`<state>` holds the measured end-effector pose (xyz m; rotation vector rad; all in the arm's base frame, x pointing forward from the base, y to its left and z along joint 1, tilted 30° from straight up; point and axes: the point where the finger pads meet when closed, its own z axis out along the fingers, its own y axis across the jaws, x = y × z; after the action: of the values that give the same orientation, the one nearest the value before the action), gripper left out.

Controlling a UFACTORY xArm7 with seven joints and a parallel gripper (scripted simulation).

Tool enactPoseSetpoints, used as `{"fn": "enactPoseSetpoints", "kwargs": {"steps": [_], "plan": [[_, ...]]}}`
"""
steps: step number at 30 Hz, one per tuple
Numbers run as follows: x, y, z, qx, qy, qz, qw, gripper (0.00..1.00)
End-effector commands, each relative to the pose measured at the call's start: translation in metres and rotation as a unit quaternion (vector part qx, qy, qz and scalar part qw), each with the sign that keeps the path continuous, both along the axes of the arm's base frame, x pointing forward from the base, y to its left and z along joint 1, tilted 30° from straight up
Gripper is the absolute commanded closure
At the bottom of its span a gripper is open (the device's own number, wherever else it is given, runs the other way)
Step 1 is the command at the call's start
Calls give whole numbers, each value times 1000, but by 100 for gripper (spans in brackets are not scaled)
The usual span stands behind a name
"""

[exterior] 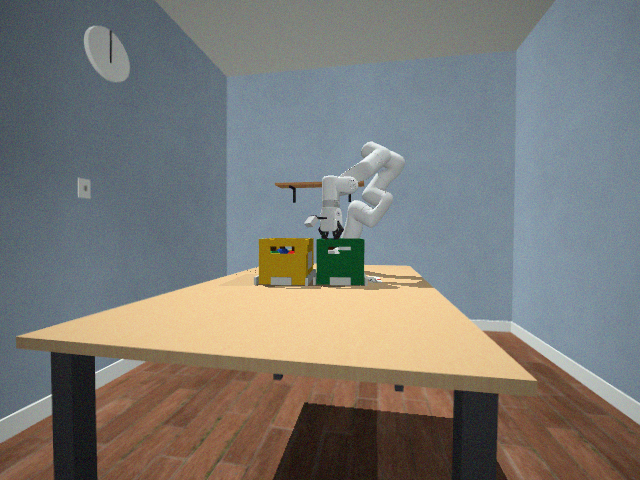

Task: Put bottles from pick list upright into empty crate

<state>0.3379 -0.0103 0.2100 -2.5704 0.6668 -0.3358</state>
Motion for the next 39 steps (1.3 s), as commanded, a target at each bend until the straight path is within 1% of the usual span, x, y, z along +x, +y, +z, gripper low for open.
{"fn": "enactPoseSetpoints", "kwargs": {"steps": [1,9,22,24,39], "plan": [[1,-1,1,0,-2,-1,1000,35],[1,-1,1,0,-2,-1,1000,35],[-11,-14,31,0,-2,-1,1000,35],[-11,-14,31,0,-2,-1,1000,35],[-25,-28,66,0,-2,-1,1000,35]]}}
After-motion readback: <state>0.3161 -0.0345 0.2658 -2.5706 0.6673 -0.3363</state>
